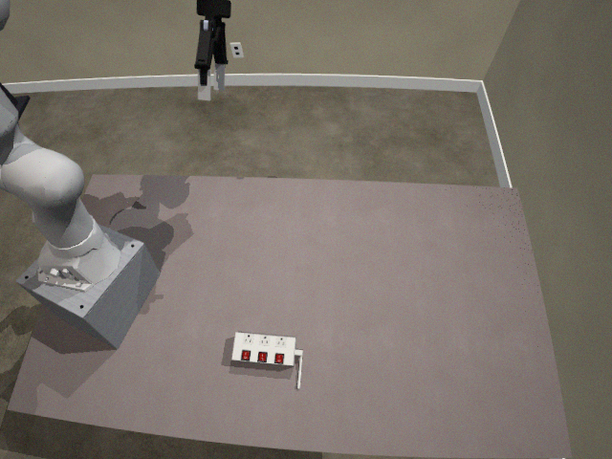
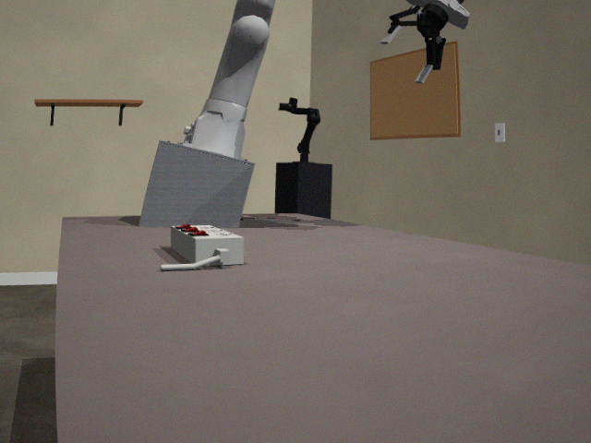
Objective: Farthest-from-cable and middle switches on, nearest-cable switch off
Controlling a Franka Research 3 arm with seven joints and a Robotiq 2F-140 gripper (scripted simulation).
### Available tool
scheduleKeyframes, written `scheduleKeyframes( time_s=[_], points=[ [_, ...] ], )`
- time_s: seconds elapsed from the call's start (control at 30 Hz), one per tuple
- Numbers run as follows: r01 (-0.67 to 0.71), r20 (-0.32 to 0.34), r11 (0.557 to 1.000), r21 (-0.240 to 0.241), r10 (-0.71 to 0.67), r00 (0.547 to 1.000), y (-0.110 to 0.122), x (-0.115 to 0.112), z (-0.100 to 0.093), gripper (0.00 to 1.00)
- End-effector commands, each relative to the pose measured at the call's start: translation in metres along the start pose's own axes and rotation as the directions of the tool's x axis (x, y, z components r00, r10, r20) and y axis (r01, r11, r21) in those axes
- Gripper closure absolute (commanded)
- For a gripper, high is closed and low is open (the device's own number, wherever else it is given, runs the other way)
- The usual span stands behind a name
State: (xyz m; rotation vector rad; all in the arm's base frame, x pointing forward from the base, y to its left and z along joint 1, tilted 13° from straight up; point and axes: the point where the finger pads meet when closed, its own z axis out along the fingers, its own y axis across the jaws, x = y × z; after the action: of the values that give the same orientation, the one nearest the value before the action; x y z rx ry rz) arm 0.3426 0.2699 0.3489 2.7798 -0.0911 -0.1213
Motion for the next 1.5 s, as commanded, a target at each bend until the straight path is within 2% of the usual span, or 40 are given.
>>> scheduleKeyframes(
  time_s=[0.0, 0.2, 0.23, 1.07, 1.1, 1.47],
  points=[
    [0.023, -0.004, 1.000, 0.002, -0.023, 1.000, -0.002, 0.001, 0.000, 0.00],
    [0.023, -0.004, 1.000, 0.002, -0.023, 1.000, -0.002, 0.001, 0.000, 0.00],
    [0.053, -0.014, 0.997, 0.060, -0.052, 0.999, 0.022, 0.035, 0.002, 0.00],
    [0.053, -0.014, 0.997, 0.060, -0.052, 0.999, 0.022, 0.035, 0.002, 0.00],
    [0.084, -0.029, 0.990, 0.115, -0.081, 0.996, 0.049, 0.068, 0.007, 0.00],
    [0.084, -0.029, 0.990, 0.115, -0.081, 0.996, 0.049, 0.068, 0.007, 0.00]
  ],
)
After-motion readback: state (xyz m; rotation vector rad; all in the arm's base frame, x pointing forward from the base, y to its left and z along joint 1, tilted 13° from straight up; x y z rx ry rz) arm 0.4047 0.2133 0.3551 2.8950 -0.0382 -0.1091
